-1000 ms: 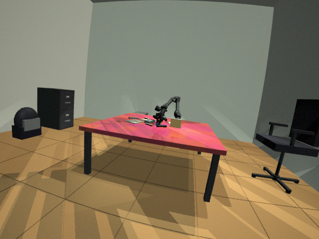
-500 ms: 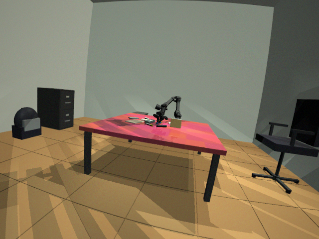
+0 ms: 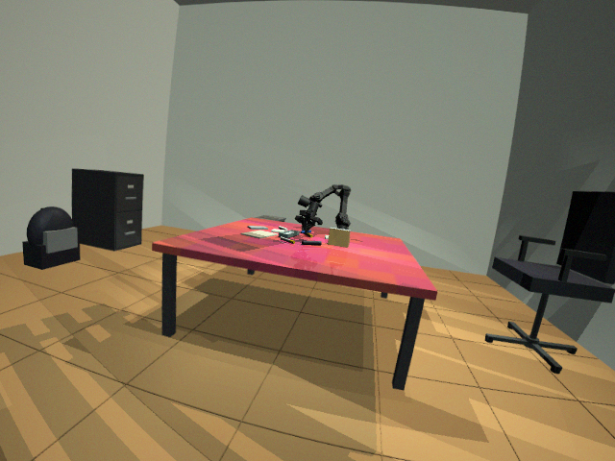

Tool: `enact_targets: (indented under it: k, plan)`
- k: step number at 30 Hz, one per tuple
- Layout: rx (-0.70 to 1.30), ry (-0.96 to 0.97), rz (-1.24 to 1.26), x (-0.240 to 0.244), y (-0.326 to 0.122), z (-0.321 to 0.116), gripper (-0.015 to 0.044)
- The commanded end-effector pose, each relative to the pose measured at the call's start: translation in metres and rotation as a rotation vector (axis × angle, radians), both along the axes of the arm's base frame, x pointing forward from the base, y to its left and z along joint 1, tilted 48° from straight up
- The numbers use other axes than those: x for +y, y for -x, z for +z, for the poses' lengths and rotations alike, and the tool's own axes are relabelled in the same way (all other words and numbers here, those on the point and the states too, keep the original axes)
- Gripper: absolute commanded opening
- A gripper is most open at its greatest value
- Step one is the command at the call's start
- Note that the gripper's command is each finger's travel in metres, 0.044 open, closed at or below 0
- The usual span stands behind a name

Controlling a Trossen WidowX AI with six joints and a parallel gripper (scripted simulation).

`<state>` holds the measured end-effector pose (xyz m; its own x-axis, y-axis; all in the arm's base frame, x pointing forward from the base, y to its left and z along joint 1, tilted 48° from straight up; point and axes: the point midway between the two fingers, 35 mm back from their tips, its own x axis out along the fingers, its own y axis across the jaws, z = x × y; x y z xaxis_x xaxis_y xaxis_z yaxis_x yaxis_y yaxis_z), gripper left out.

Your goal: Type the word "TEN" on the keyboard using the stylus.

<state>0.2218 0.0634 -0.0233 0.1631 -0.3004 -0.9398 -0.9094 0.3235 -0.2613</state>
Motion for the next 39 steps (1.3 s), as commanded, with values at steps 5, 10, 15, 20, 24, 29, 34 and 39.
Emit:
enact_targets:
  k: [5, 10, 15, 20, 24, 29, 34, 39]
  plan:
    - [-0.014, -0.074, -0.271, 0.007, -0.019, 0.008, 0.0000]
    - [-0.018, -0.114, -0.468, 0.011, -0.030, 0.013, 0.0000]
    - [-0.019, -0.148, -0.670, 0.013, -0.041, 0.019, 0.0000]
    - [-0.023, -0.175, -0.879, 0.014, -0.052, 0.025, 0.0000]
    - [-0.028, -0.191, -1.049, 0.014, -0.062, 0.030, 0.0000]
    - [-0.026, -0.201, -1.254, 0.014, -0.073, 0.037, 0.0000]
    - [-0.020, -0.200, -1.458, 0.014, -0.082, 0.044, 0.0000]
    - [-0.012, -0.187, -1.670, 0.013, -0.091, 0.051, 0.0000]
